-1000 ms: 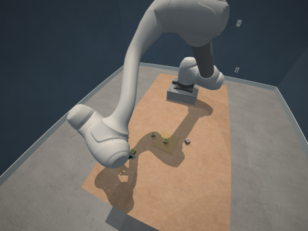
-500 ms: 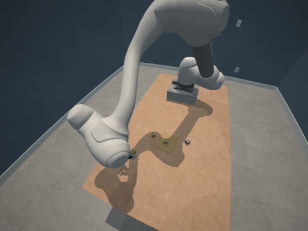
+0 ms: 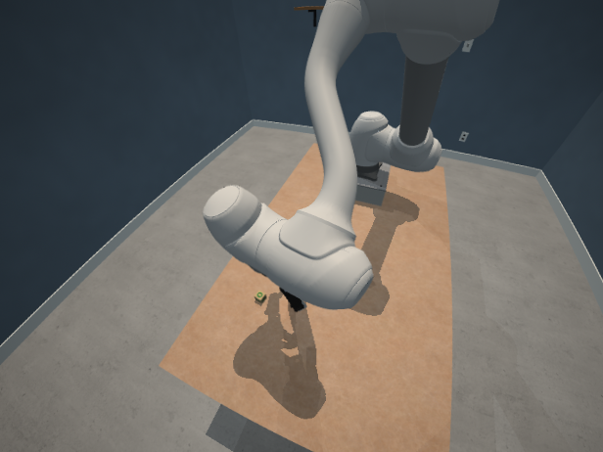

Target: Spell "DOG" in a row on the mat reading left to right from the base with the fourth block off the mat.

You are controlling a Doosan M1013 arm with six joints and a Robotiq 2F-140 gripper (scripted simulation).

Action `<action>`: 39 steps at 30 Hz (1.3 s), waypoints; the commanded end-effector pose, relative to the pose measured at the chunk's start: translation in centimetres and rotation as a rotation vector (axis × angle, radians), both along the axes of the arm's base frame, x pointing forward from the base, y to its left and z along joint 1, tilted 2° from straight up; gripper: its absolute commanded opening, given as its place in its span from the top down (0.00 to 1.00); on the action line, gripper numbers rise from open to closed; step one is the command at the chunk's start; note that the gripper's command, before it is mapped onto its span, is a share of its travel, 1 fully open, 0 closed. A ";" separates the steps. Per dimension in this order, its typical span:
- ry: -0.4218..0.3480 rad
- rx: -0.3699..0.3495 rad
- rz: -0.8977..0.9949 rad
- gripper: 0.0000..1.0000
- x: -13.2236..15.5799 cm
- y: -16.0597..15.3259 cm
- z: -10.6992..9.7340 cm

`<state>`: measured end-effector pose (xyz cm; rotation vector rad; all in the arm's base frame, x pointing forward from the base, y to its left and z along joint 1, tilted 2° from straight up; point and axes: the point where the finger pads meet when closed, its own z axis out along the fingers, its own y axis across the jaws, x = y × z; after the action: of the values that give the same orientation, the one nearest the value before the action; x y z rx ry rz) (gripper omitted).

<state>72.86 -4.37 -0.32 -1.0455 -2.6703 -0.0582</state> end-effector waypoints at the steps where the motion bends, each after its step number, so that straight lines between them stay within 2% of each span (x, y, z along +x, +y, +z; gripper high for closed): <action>1: -0.035 -0.046 0.003 0.00 -2.5 5.1 1.4; 7: -0.085 -0.087 0.011 0.00 -6.7 11.0 2.8; 9: -0.085 -0.087 0.011 0.00 -6.7 11.0 2.8; 10: -0.112 -0.103 0.015 0.00 -9.1 13.6 3.3; 20: -0.205 -0.134 0.028 0.00 -17.6 20.7 4.6; 39: -0.209 -0.135 0.024 0.00 -17.9 20.9 4.7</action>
<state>54.93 16.54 4.35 -1.0968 -2.9115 0.0195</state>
